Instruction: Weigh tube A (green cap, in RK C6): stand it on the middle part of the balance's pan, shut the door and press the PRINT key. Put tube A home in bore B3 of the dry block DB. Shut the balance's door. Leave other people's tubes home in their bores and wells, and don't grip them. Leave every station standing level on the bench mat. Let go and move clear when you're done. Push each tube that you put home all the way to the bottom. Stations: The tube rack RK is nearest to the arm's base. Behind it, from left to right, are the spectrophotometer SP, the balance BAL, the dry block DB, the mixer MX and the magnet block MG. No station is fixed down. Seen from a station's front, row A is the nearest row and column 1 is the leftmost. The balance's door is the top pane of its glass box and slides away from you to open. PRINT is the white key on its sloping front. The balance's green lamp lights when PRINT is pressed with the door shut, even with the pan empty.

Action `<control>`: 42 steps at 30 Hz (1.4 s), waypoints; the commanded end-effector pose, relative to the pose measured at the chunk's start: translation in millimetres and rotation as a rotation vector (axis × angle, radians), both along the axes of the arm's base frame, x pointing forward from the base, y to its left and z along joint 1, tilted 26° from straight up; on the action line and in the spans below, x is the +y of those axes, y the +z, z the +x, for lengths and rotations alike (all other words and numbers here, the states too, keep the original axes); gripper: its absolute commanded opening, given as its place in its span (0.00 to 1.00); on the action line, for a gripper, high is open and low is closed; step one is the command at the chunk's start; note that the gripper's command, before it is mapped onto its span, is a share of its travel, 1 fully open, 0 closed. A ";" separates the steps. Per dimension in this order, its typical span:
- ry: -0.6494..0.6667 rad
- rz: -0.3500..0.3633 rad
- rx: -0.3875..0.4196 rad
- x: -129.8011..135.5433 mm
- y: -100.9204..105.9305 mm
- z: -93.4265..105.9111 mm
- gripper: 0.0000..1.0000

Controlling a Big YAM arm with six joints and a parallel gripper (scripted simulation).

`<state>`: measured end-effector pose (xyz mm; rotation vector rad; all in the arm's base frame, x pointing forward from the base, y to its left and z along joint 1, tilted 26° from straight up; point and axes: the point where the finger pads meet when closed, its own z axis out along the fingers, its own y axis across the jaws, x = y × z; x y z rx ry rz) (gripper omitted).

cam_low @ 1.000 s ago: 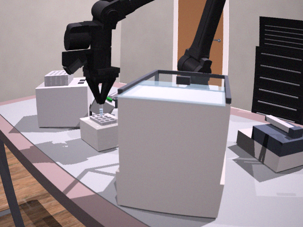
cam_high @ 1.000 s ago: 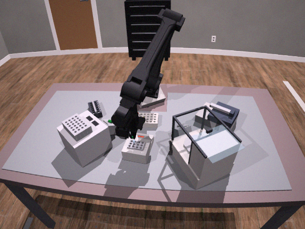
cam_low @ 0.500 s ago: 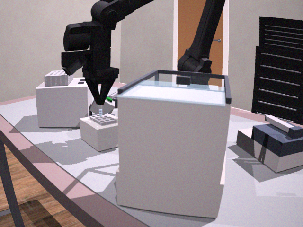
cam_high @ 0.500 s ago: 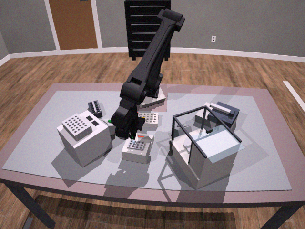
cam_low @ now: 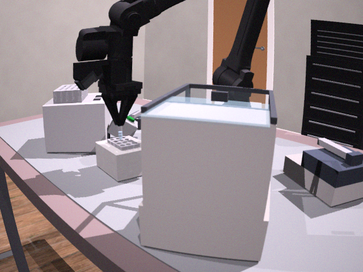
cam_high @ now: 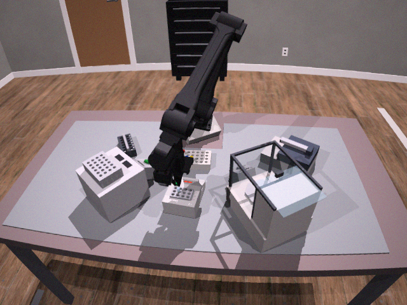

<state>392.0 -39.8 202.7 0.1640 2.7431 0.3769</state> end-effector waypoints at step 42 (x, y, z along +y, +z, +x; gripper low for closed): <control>0.000 -0.007 -0.024 1.0 5.9 8.1 0.09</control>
